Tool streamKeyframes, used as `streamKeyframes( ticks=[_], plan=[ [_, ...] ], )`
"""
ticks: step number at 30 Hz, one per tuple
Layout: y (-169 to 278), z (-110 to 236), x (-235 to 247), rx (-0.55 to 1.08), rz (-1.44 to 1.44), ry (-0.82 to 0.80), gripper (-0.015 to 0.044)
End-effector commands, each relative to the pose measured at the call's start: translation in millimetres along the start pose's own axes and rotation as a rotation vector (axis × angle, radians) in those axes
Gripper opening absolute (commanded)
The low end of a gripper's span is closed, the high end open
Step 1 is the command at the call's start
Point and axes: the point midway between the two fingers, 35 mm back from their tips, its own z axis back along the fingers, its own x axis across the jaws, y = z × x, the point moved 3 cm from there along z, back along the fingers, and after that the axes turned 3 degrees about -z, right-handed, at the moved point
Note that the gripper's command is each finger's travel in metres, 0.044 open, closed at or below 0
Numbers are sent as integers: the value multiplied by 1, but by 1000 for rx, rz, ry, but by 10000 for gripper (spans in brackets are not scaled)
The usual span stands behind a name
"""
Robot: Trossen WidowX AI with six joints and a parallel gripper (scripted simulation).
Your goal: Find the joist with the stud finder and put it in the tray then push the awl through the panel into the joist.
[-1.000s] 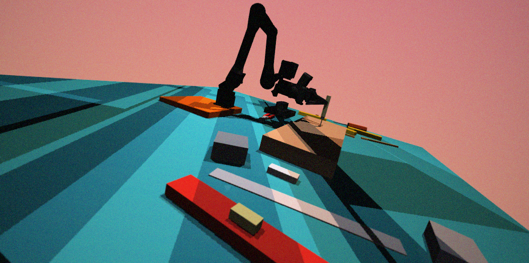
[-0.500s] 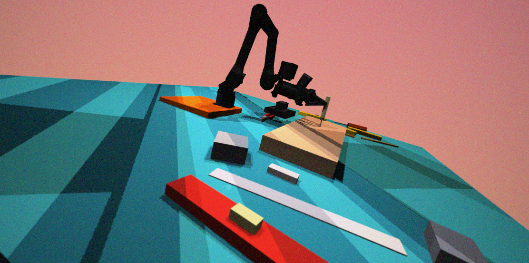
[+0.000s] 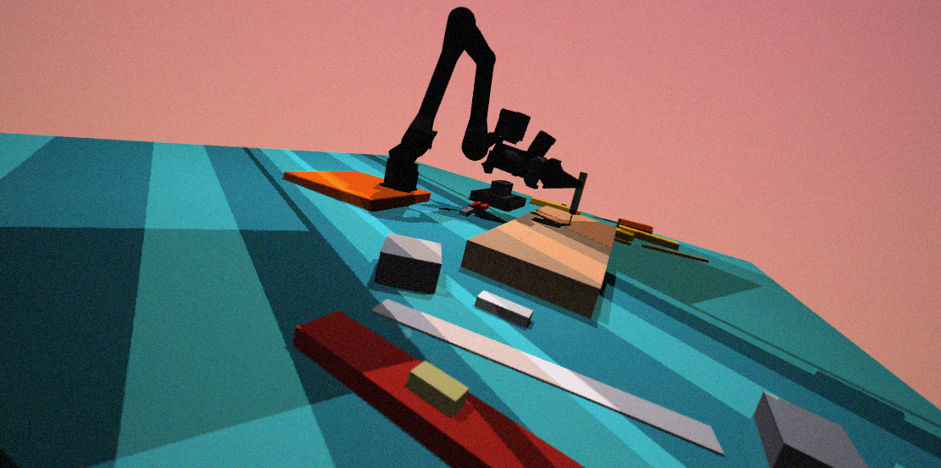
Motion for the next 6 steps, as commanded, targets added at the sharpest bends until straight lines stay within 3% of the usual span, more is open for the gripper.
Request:
streamKeyframes(
  ticks=[1, 6],
  plan=[
    [1, 0, 0, 5, -1, 1, 0],
    [1, 0, 0, 5, -1, 1, 0]
  ],
)
